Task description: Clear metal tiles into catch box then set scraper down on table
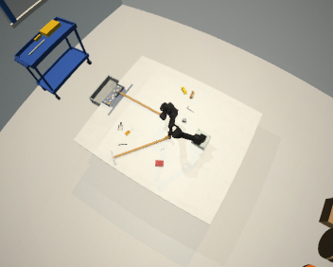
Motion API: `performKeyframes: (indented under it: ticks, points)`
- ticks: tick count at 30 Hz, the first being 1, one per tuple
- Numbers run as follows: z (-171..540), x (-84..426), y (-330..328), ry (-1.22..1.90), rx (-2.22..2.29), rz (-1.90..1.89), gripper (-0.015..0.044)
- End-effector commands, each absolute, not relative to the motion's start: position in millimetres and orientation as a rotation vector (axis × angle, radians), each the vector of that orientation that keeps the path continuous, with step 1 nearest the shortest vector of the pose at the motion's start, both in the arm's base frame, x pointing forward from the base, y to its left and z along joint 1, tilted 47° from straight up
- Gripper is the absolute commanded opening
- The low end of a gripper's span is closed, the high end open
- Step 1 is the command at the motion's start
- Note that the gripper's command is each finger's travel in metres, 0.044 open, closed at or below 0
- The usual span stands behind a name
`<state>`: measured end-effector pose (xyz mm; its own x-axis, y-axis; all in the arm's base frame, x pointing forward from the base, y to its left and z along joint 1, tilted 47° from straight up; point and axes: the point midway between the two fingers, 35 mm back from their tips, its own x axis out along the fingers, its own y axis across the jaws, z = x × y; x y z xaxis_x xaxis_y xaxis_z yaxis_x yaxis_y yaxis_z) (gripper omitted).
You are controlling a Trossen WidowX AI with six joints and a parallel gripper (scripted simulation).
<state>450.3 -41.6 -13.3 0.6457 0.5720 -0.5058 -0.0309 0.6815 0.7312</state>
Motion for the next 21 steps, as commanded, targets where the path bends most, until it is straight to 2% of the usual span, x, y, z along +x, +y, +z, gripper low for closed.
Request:
performKeyframes:
  ticks: [1,21]
  points:
    - [-12.0,460.2,-45.3,0.797,0.752,0.375,0.0000]
    - [-9.7,491.5,-47.7,0.796,0.751,0.375,0.0000]
